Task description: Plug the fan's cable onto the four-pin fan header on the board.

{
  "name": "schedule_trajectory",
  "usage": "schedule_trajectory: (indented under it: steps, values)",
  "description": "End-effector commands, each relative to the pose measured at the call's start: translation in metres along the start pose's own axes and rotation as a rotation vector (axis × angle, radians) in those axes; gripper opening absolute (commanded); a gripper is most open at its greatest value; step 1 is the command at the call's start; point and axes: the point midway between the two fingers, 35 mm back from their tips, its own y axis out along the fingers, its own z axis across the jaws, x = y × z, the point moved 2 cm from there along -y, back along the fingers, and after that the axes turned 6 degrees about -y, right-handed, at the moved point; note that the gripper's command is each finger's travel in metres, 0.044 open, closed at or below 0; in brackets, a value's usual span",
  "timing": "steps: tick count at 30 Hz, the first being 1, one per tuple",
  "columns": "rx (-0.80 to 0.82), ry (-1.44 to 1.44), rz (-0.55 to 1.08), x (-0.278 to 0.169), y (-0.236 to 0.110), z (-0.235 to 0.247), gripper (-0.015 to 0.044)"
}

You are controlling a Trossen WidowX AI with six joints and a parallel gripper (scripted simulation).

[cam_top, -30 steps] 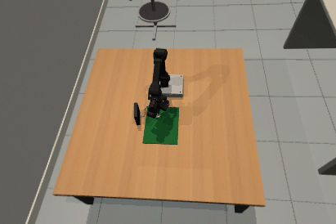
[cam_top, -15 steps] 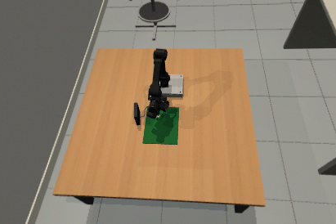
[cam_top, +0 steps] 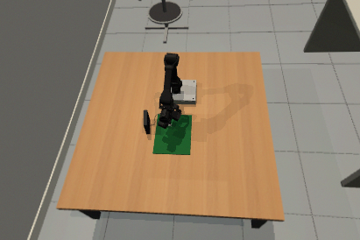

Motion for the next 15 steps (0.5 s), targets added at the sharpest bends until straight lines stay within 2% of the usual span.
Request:
schedule_trajectory:
  steps: [1, 15]
  values:
    - [0.002, 0.004, -0.002, 0.0001, 0.0008, 0.0015, 0.0]
    - [0.002, 0.004, -0.002, -0.0003, 0.0016, 0.0026, 0.0]
